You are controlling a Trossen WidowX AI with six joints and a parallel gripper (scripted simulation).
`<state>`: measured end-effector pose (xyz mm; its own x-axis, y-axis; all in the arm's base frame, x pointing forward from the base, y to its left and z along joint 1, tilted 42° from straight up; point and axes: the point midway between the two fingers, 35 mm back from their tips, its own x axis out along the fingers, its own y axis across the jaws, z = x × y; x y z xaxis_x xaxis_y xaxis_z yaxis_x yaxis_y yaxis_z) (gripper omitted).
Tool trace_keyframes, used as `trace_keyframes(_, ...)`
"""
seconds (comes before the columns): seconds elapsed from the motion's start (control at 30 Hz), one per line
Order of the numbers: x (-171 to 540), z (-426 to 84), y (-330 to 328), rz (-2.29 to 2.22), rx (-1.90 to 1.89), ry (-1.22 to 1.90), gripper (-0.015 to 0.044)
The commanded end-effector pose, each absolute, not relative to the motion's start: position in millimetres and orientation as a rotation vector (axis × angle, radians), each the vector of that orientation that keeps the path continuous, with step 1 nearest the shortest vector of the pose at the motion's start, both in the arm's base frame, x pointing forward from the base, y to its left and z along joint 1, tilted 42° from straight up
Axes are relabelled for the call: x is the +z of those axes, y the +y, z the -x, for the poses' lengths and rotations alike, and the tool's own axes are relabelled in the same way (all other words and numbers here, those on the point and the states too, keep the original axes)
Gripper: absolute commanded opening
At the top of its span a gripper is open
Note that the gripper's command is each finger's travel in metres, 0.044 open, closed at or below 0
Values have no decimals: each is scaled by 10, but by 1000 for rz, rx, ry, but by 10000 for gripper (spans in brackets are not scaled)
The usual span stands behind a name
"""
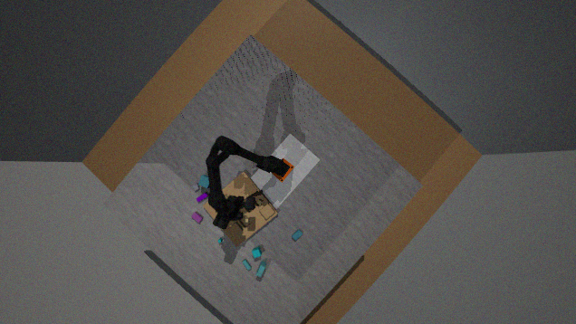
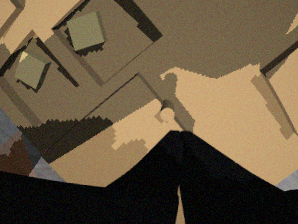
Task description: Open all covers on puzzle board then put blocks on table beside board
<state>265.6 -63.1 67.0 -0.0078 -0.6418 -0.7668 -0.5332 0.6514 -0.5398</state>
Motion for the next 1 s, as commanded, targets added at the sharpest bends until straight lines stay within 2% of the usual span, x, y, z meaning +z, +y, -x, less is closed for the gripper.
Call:
trace_keyframes(0.0,800,-2781,-751,848,-255,1626,0)
trace_keyframes(0.5,1308,-3113,-1292,373,-747,1418,0)
trace_keyframes(0.97,1331,-3123,-1317,353,-767,1406,0)
